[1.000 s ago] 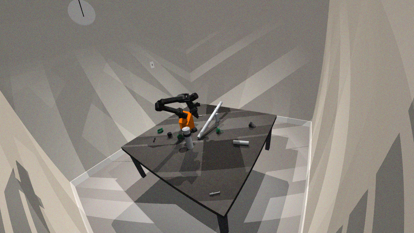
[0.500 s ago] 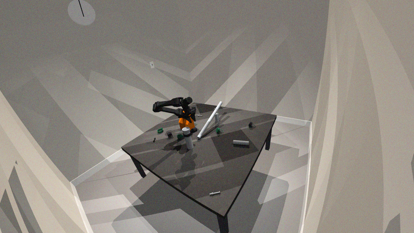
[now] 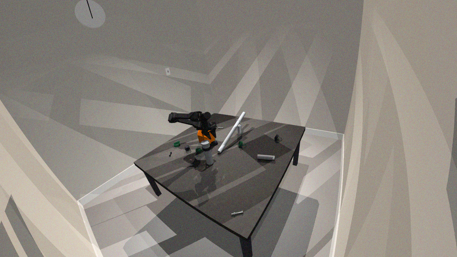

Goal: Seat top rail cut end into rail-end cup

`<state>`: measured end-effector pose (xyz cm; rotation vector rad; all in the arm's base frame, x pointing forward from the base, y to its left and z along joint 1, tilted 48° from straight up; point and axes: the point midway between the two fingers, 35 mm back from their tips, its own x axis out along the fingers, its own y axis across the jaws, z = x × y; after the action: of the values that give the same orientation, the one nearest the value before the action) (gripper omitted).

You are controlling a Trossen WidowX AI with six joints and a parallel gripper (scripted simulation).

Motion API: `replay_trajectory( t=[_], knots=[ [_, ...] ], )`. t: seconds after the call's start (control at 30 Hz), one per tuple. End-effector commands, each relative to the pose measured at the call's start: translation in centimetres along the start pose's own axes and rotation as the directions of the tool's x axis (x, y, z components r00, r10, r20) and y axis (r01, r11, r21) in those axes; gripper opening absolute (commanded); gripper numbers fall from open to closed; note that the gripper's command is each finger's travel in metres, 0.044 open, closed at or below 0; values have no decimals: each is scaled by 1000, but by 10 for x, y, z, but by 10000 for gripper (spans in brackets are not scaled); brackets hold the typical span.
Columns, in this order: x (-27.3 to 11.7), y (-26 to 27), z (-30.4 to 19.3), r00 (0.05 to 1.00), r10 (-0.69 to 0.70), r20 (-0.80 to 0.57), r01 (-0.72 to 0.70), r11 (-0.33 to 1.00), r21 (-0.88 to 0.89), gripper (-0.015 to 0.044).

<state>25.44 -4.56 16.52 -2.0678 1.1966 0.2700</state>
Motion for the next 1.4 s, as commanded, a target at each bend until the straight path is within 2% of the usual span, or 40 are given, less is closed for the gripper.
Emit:
replay_trajectory(
  t=[0.0, 1.37],
  knots=[
    [3, 0, 0, 1000, -8, 4, 8, 1000, 0, 440],
    [68, -1, 0, 1000, -11, 2, 11, 1000, 1, 440]
  ],
)
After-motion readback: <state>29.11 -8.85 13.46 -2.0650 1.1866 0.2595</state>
